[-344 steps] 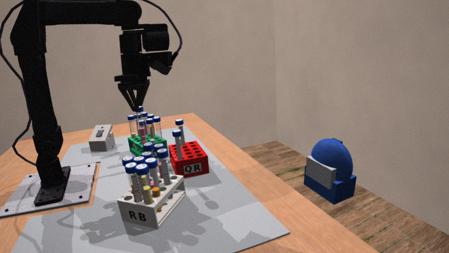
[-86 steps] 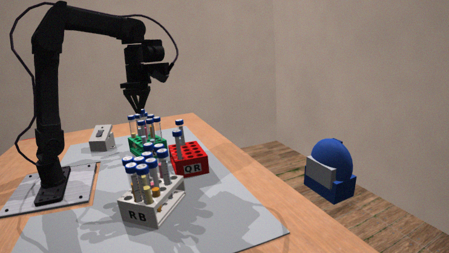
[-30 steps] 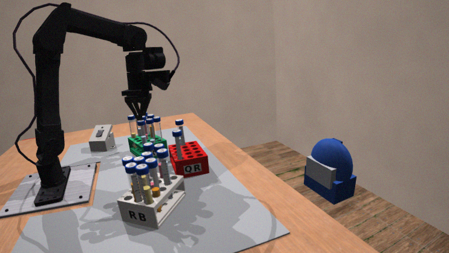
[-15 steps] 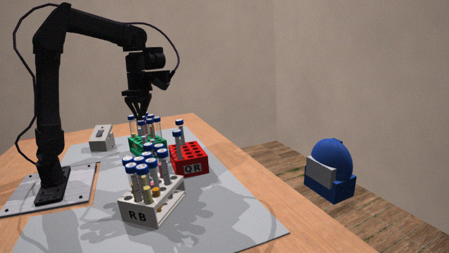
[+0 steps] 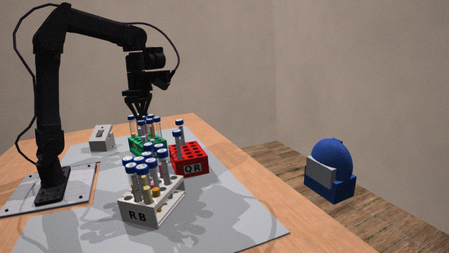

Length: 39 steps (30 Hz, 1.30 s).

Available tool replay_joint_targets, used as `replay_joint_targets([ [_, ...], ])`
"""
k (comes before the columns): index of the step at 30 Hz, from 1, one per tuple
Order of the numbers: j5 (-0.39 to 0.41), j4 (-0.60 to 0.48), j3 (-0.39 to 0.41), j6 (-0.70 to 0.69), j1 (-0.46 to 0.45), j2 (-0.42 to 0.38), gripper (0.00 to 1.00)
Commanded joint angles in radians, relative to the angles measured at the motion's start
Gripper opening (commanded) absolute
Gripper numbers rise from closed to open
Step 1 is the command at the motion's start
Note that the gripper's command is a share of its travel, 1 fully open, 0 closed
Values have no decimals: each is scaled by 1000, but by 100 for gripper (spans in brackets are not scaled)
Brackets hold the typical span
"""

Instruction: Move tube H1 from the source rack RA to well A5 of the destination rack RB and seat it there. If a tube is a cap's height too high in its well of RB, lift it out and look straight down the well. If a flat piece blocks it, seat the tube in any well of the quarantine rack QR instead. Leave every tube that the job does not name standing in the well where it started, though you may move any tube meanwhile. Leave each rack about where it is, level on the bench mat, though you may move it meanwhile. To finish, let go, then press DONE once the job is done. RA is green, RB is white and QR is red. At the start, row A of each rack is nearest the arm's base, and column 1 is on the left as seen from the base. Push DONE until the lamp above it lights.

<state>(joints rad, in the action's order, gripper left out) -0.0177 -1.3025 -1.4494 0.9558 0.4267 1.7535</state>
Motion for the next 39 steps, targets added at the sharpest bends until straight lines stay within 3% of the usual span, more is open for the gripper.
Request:
replay_joint_targets([
  [1, 2, 24, -3, 1, 5, -7, 30],
  [14, 2, 25, -3, 1, 5, -7, 30],
  [27, 3, -113, -114, 5, 14, -60, 30],
  [39, 3, -223, -233, 10, 17, -18, 30],
])
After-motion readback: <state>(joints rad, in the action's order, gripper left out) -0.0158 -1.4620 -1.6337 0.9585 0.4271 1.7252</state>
